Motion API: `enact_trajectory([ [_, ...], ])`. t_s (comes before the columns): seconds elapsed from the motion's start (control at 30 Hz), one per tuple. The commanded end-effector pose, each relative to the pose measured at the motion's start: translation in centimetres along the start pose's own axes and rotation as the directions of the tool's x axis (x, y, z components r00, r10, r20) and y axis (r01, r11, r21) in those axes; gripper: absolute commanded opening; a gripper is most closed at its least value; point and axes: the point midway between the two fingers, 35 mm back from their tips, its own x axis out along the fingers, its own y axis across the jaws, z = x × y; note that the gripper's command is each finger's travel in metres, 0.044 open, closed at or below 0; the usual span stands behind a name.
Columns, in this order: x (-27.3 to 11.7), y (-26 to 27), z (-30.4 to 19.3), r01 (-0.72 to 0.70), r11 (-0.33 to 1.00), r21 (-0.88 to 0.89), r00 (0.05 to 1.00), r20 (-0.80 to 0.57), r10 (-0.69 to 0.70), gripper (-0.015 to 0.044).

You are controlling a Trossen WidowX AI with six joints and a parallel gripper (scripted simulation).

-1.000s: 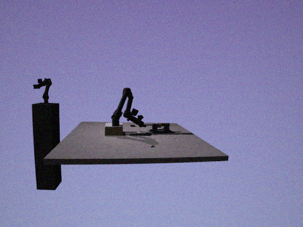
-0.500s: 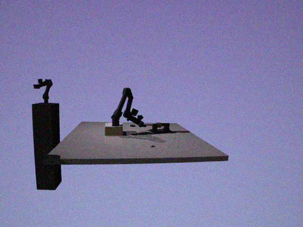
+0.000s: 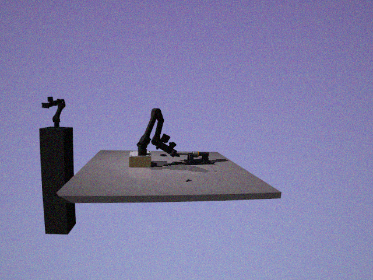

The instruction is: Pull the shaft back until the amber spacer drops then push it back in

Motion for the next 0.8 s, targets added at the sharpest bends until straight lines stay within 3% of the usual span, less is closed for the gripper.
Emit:
enact_trajectory([
  [0.0, -0.19, -0.09, -0.22, 0.003, 1.000, 0.003, 1.000, -0.005, -0.003, 0.0000],
  [0.77, -0.40, -0.09, -0.35, 0.003, 1.000, 0.003, 1.000, -0.005, -0.003, 0.0000],
])
